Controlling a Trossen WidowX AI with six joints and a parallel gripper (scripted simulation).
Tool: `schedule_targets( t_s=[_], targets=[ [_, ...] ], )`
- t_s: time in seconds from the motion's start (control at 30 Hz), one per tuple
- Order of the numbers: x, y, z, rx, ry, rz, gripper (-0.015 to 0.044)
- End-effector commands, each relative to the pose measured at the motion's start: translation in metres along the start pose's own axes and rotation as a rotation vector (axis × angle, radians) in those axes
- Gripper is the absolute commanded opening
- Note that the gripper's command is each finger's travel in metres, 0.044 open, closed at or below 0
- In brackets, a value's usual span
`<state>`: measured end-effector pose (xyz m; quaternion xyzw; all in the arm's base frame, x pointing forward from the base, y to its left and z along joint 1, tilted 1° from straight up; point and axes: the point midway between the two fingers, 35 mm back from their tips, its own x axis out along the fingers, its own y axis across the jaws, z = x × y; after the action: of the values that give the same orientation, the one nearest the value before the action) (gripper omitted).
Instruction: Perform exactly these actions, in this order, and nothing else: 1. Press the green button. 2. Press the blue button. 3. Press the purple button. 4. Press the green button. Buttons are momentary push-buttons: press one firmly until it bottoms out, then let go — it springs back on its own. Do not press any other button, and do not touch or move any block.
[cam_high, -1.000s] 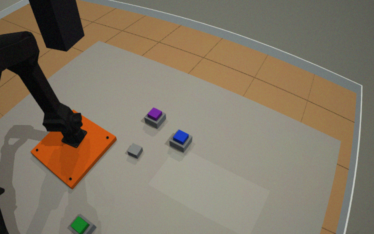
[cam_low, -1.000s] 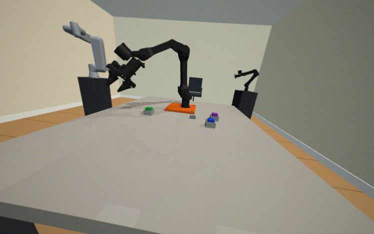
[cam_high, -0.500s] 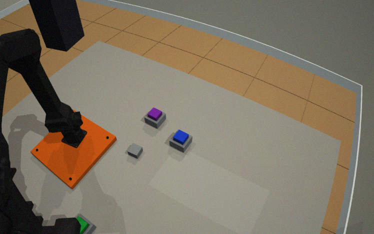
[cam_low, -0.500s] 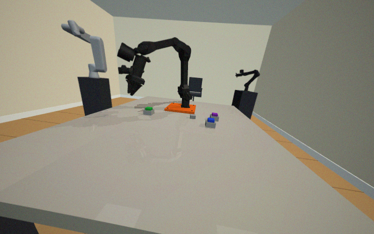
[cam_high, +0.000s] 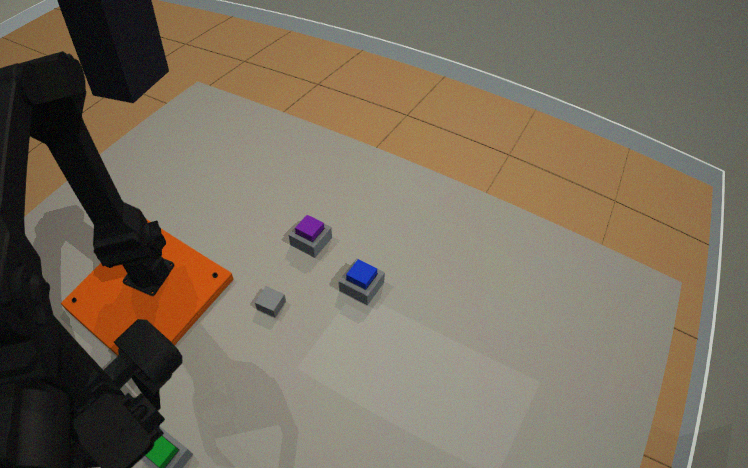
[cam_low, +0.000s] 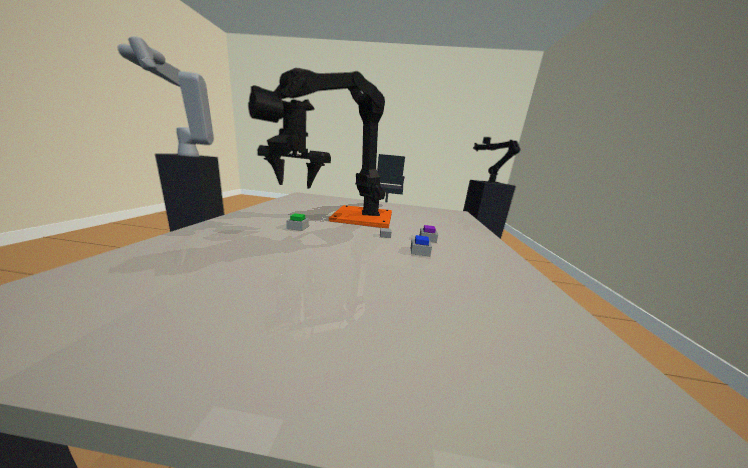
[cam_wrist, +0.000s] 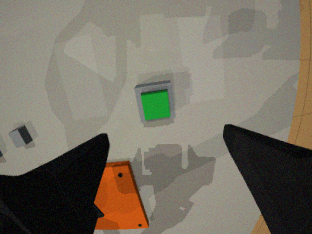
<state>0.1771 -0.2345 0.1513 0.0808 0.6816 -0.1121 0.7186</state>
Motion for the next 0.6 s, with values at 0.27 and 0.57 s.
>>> schedule_targets(
  t_s=[0.27,0.57],
  targets=[
    [0.027,0.005,-0.004,-0.075,0.023,0.008,0.0295],
    [0.057,0.006,-0.006,-0.075,0.023,0.008,0.0059]
  ],
)
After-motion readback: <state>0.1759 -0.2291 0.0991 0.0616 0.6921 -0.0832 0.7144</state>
